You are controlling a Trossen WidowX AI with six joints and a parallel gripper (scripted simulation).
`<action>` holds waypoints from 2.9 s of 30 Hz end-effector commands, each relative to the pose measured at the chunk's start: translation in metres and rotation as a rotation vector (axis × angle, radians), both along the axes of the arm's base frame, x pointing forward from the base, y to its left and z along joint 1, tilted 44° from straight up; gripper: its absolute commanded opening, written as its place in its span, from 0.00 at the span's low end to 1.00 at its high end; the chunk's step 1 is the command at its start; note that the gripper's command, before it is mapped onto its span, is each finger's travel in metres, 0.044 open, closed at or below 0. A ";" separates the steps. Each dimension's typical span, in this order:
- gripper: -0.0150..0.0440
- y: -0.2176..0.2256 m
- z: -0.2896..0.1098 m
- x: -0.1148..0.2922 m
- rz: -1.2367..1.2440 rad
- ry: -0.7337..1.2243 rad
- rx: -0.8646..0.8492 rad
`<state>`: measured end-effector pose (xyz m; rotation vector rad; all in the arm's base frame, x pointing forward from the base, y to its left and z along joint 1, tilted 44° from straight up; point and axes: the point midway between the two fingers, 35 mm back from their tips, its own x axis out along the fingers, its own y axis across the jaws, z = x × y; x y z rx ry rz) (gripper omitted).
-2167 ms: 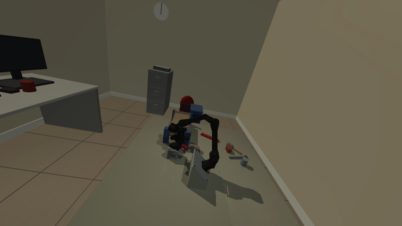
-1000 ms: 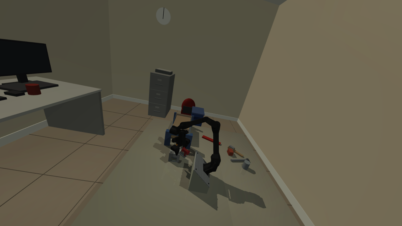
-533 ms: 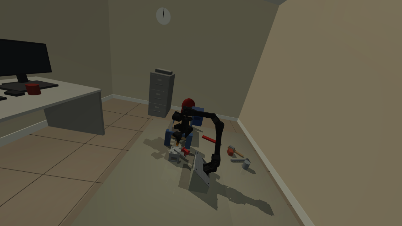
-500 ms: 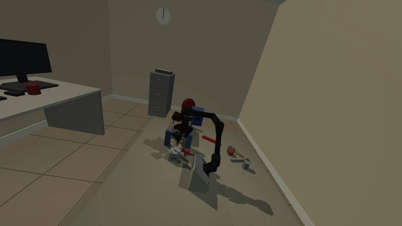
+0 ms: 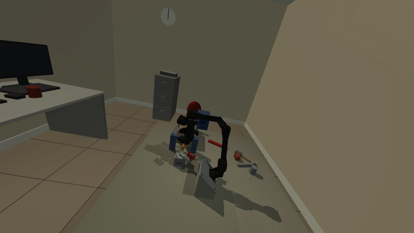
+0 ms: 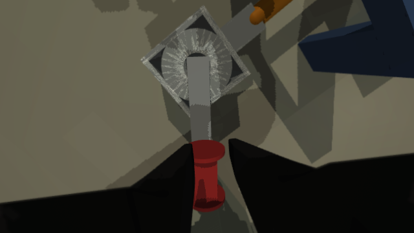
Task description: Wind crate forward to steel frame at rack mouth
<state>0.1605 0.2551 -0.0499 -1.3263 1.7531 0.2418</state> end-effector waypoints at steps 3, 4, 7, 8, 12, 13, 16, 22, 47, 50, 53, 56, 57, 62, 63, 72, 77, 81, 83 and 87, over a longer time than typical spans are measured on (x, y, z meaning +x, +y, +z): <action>0.25 0.000 0.000 0.000 0.001 -0.001 0.003; 0.25 0.000 0.000 0.000 0.001 -0.001 0.003; 0.25 0.000 0.000 0.000 0.001 -0.001 0.003; 0.25 0.000 0.000 0.000 0.001 -0.001 0.003; 0.25 0.000 0.000 0.000 0.001 -0.001 0.003; 0.25 0.000 0.000 0.000 0.001 -0.001 0.003; 0.25 0.000 0.000 0.000 0.001 -0.001 0.003; 0.25 0.000 0.000 0.000 0.001 -0.001 0.003; 0.25 0.000 0.000 0.000 0.001 -0.001 0.003; 0.30 0.000 0.000 0.000 0.001 -0.003 0.004; 0.43 -0.005 0.005 -0.006 0.021 -0.039 0.060; 0.57 -0.013 0.010 -0.014 0.045 -0.086 0.133; 0.61 -0.015 0.011 -0.017 0.053 -0.101 0.158; 0.83 -0.033 0.017 -0.030 0.090 -0.175 0.283; 0.88 -0.037 0.018 -0.033 0.097 -0.190 0.308; 1.00 -0.044 0.018 -0.036 0.106 -0.211 0.345; 1.00 -0.048 0.013 -0.036 0.106 -0.211 0.345; 1.00 -0.052 0.007 -0.036 0.106 -0.211 0.345; 1.00 -0.054 0.005 -0.036 0.106 -0.211 0.345; 1.00 -0.058 0.000 -0.036 0.107 -0.211 0.345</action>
